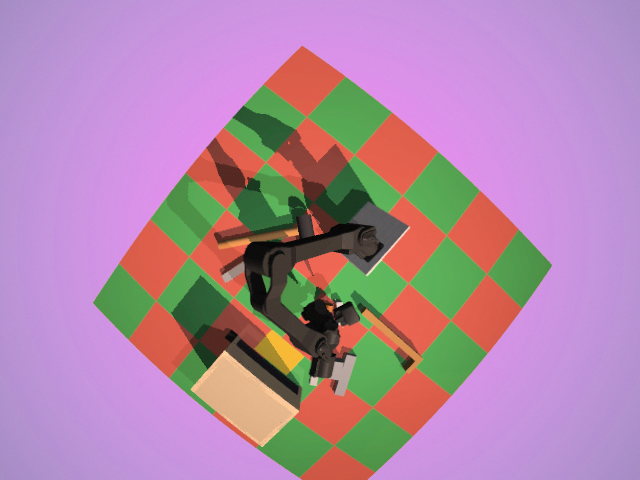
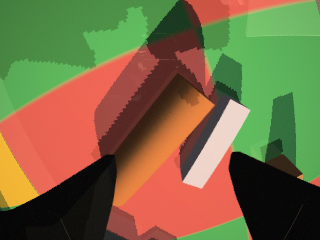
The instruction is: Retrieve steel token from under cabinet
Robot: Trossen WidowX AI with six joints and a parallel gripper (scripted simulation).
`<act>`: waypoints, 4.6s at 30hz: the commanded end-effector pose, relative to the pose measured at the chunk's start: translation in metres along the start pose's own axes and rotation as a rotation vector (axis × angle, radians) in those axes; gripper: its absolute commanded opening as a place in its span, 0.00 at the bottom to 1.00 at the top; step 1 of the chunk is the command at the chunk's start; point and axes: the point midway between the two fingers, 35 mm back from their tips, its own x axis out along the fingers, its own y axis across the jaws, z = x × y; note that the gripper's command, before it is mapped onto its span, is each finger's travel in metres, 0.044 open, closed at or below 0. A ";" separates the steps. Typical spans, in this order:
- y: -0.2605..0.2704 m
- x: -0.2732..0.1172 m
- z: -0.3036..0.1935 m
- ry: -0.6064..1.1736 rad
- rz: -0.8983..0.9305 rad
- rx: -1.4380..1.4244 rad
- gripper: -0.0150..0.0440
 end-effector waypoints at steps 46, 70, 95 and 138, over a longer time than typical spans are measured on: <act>0.000 0.000 0.000 0.001 -0.002 0.392 0.71; 0.000 0.000 0.000 0.000 -0.002 0.581 0.71; 0.000 0.000 0.000 0.000 -0.002 0.593 0.71; 0.000 0.034 -0.003 0.000 -0.002 0.669 0.71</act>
